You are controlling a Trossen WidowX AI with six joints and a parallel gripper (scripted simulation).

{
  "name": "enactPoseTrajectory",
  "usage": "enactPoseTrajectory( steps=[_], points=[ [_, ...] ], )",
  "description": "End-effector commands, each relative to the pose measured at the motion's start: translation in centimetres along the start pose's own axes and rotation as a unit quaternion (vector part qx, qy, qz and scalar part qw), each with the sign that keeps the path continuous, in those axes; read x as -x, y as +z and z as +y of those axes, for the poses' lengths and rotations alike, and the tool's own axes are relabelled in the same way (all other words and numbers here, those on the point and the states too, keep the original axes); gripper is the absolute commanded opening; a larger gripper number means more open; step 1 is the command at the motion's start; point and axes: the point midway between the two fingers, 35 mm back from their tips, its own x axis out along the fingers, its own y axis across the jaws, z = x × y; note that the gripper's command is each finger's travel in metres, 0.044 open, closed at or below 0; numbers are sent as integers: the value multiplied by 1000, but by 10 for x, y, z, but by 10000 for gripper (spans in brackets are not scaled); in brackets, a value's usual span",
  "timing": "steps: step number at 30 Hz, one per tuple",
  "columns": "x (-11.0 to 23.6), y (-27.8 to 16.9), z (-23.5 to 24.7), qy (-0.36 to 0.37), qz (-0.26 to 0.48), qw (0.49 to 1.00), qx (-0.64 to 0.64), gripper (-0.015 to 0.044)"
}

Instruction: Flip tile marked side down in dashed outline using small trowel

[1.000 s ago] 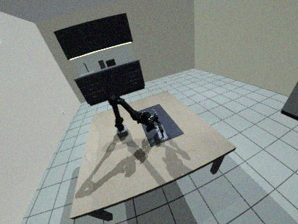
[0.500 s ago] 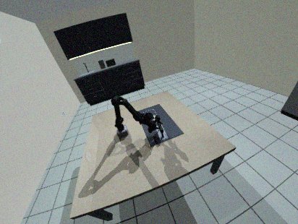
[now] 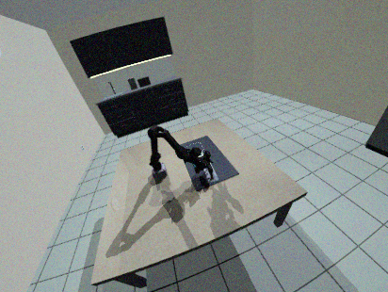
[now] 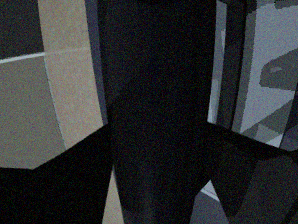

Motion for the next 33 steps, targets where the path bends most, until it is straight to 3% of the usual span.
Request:
enactPoseTrajectory(
  steps=[1,22,33],
  points=[
    [-1,1,1,1,-2,1000,0,142],
    [-1,1,1,1,-2,1000,0,3],
    [22,1,31,2,-1,1000,0,0]
  ],
)
